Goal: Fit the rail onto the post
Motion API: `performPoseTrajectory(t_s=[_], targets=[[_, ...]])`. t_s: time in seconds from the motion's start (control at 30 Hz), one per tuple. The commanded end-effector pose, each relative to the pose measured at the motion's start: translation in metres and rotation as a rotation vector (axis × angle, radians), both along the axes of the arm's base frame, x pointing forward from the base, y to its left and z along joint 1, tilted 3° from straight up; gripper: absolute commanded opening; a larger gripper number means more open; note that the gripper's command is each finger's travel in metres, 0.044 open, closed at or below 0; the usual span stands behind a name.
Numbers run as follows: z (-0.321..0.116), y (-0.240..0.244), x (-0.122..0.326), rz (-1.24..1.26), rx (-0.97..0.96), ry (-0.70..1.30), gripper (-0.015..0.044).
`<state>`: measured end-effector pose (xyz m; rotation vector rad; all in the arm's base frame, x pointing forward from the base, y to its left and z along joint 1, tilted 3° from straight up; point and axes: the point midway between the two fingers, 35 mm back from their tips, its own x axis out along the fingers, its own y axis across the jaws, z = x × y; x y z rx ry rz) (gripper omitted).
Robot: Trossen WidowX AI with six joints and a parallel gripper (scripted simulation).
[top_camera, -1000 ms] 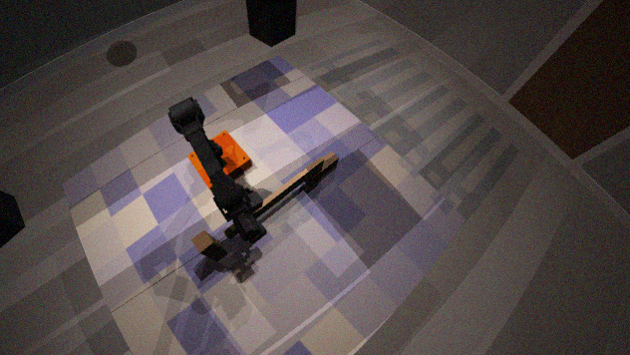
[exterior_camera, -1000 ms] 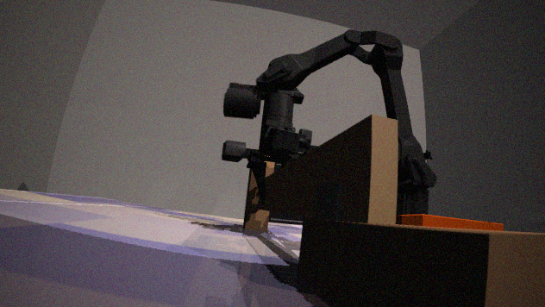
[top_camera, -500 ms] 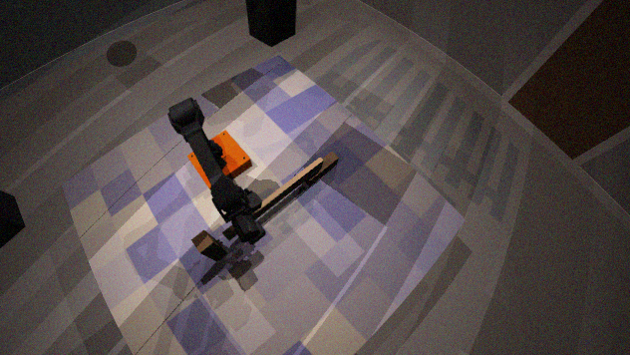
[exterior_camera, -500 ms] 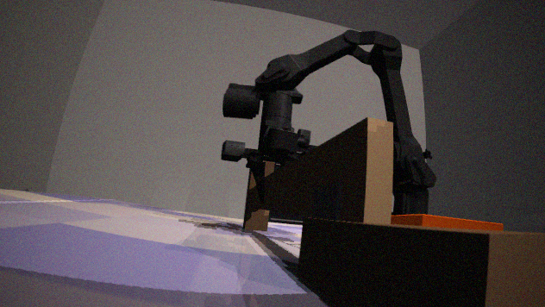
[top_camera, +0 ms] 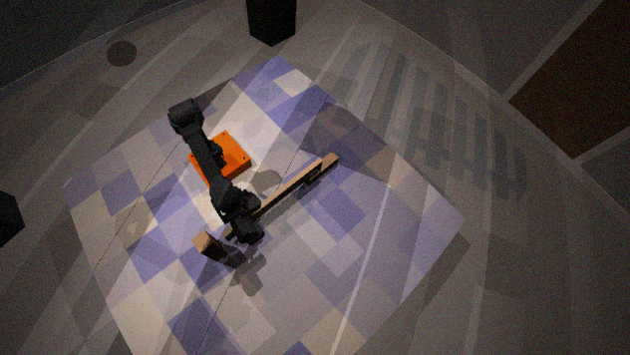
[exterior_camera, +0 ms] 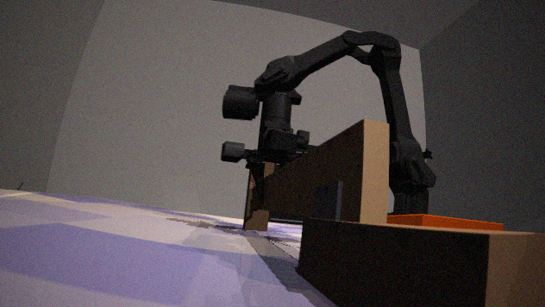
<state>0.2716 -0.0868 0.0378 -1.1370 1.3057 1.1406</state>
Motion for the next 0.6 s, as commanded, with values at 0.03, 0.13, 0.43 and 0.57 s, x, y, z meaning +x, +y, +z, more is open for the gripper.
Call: performPoseTrajectory(t_s=[0.03, 0.13, 0.43, 0.57], targets=[[0.0019, -0.0031, 0.0027, 0.003, -0.006, -0.01, 0.0], [0.0021, -0.0039, 0.0027, 0.003, -0.006, -0.01, 0.0], [0.0031, -0.0066, 0.0025, 0.003, -0.006, -0.01, 0.0], [0.0034, -0.0078, 0.0023, 0.003, -0.006, -0.01, 0.0]])
